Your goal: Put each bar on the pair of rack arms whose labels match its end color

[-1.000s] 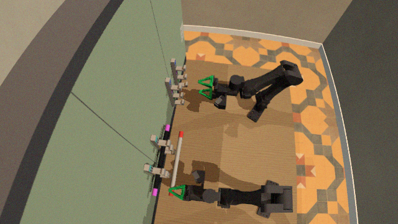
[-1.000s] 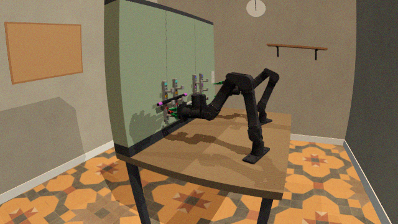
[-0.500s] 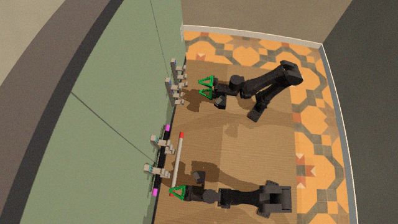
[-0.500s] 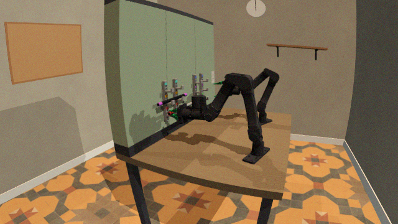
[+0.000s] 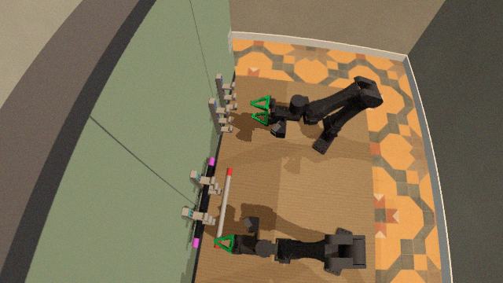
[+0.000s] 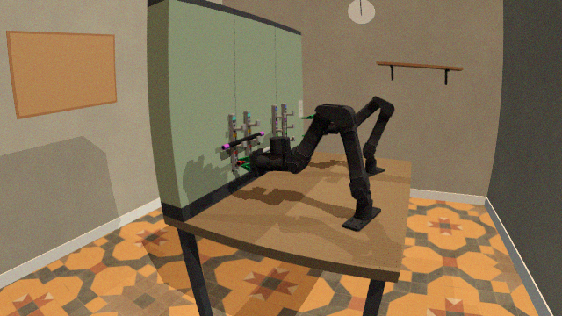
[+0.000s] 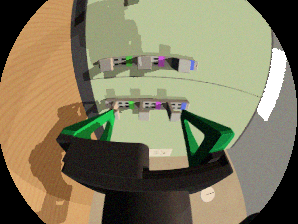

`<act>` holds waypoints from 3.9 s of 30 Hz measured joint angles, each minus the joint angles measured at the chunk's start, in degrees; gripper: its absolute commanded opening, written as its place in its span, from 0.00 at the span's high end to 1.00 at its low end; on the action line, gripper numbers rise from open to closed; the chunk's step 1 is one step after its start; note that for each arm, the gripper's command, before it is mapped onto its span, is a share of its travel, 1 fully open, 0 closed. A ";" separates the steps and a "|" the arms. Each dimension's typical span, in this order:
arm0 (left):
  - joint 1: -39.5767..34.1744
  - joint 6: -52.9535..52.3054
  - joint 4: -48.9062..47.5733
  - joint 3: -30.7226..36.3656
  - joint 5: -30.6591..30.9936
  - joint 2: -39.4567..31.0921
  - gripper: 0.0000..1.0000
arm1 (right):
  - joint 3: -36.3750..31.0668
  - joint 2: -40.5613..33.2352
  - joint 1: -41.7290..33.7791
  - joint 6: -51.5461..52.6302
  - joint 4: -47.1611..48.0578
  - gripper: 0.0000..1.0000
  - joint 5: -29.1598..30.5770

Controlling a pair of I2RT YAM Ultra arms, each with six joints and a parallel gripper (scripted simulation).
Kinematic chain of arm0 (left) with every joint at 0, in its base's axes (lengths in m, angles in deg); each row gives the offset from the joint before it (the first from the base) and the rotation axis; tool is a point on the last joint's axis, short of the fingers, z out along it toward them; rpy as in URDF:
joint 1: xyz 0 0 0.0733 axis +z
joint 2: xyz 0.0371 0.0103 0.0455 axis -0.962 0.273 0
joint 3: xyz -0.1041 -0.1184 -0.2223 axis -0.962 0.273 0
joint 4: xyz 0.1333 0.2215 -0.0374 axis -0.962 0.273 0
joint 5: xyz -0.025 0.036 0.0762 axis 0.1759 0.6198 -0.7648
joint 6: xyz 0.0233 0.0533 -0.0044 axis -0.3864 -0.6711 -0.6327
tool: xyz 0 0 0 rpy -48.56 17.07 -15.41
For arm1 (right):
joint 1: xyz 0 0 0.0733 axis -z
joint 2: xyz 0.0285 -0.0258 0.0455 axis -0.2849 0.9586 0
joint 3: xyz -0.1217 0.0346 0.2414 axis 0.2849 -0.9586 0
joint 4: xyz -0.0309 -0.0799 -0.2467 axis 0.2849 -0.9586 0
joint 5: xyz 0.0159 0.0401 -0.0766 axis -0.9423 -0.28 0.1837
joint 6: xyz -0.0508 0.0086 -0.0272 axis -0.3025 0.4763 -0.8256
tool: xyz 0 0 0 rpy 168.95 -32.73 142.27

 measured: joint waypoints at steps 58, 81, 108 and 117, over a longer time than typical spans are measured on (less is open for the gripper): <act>-0.02 0.00 4.83 -11.45 0.00 5.92 1.00 | 0.00 0.00 0.00 0.00 0.00 0.00 0.00; 0.00 0.00 5.55 -13.35 0.00 7.67 1.00 | 0.00 0.00 0.00 0.00 0.00 0.00 0.00; 0.00 0.00 4.50 -13.35 -0.02 9.29 1.00 | 0.00 0.00 0.00 0.00 0.00 0.00 0.00; -0.02 0.00 3.67 -13.35 -0.02 9.81 1.00 | 0.00 0.00 0.00 0.00 0.00 0.00 0.00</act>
